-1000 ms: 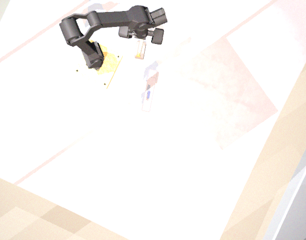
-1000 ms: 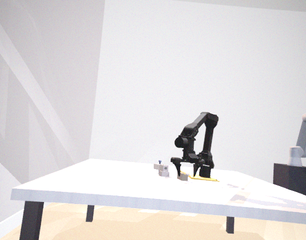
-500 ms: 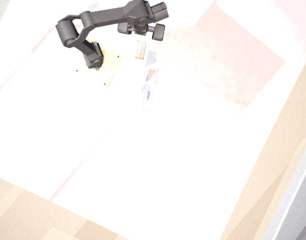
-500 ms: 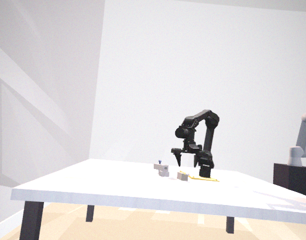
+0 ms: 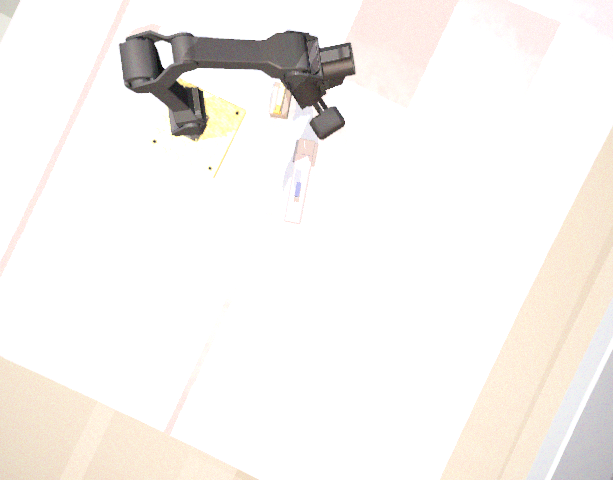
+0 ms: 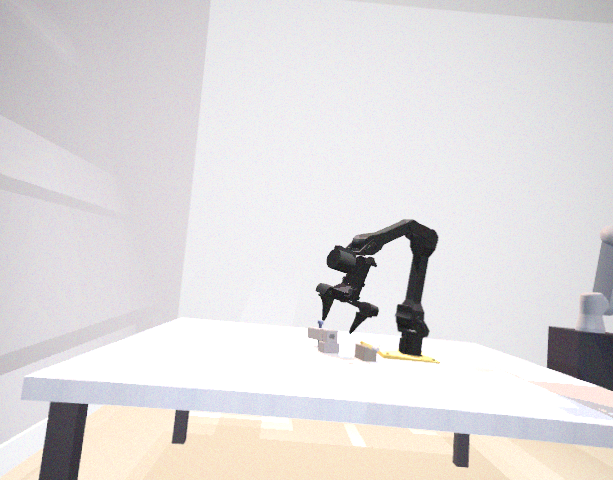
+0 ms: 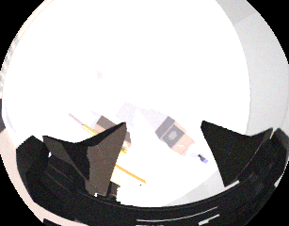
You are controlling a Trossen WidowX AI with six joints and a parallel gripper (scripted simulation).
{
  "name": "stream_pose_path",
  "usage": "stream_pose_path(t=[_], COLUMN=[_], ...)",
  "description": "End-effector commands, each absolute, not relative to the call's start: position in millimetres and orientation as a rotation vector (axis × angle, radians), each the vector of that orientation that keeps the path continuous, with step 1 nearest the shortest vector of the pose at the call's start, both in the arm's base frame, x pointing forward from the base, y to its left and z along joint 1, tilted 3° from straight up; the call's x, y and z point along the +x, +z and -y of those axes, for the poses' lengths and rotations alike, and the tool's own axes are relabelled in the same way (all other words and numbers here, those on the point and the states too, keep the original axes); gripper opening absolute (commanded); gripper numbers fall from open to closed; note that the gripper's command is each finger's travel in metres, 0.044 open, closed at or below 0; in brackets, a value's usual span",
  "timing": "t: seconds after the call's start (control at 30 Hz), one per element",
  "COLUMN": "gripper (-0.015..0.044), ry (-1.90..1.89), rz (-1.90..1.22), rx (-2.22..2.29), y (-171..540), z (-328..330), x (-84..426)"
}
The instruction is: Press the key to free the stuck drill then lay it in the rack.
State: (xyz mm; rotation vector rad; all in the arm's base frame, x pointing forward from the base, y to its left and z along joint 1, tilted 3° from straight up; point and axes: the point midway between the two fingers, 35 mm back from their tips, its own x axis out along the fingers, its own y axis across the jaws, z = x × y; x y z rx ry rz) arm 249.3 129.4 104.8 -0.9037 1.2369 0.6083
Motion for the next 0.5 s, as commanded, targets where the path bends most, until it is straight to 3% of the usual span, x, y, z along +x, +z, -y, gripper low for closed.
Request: stream_pose_path(t=[0.0,0.47], gripper=[0.044,0.044], ry=[0.061,-0.812], rz=[-1.237,-0.992], rx=[-0.545,0.077], y=[104.8,104.5], z=[-69.9,57.9], x=[297.7,325.6])
